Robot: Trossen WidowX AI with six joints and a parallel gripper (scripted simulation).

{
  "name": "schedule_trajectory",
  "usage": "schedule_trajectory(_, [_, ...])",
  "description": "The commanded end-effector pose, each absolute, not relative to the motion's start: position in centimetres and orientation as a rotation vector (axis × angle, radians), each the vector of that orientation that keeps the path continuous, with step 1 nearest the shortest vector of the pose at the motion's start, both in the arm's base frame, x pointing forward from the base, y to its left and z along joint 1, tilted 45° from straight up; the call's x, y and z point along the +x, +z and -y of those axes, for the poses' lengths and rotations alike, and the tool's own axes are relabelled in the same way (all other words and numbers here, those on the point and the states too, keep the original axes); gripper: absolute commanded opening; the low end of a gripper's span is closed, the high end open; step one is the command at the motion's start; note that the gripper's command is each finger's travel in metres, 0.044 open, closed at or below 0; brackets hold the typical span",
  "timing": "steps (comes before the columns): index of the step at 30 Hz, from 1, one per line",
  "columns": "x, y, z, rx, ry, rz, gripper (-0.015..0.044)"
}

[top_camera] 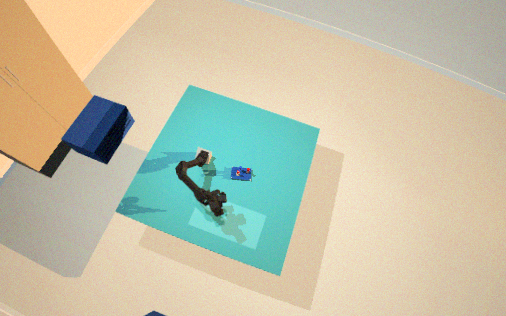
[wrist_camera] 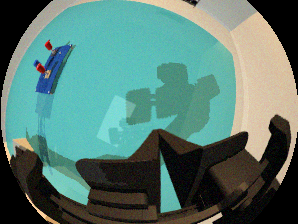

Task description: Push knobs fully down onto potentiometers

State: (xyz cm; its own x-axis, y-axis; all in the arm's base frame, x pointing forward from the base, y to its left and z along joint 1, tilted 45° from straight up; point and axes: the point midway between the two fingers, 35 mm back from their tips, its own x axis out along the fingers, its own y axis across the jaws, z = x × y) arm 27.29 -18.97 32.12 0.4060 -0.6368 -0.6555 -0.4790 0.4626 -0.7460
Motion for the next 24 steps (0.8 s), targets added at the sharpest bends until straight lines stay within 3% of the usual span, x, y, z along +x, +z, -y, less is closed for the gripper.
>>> schedule_trajectory(1, [29.2,28.9,17.1,-1.160,-0.023,-1.289,0.0000])
schedule_trajectory(12, [32.6,20.6,9.0,-1.242,0.280,-1.480,0.0000])
schedule_trajectory(24, [32.0,13.5,0.1,-1.481,0.510,-1.682,0.0000])
